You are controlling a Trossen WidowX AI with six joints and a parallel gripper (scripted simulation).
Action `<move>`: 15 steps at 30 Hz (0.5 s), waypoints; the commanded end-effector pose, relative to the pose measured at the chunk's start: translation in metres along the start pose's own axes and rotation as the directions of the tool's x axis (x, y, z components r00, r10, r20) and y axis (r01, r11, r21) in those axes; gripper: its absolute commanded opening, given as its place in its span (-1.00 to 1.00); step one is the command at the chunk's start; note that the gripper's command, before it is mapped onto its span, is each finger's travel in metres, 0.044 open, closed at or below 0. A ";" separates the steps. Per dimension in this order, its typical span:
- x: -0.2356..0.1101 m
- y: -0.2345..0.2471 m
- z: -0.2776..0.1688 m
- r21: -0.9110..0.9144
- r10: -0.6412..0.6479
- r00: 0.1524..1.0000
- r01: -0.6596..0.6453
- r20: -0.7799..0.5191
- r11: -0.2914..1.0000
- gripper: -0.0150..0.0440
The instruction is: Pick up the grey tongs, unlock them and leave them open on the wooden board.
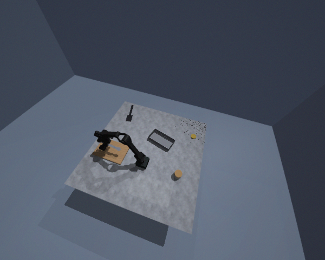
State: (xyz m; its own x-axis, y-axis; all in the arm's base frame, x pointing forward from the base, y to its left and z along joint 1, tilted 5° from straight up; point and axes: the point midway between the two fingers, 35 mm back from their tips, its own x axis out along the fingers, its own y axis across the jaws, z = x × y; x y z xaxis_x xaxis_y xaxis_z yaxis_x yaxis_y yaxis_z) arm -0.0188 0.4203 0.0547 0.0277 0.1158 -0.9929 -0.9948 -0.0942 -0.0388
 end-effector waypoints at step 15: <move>-0.018 -0.001 0.011 0.003 0.010 0.951 -0.012 0.309 1.000 -1.00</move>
State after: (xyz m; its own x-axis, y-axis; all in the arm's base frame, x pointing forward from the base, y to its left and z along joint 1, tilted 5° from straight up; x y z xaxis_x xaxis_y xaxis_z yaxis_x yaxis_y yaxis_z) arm -0.0193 0.4279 0.0665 -0.0053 0.3677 -0.9299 -0.9957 -0.0882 -0.0292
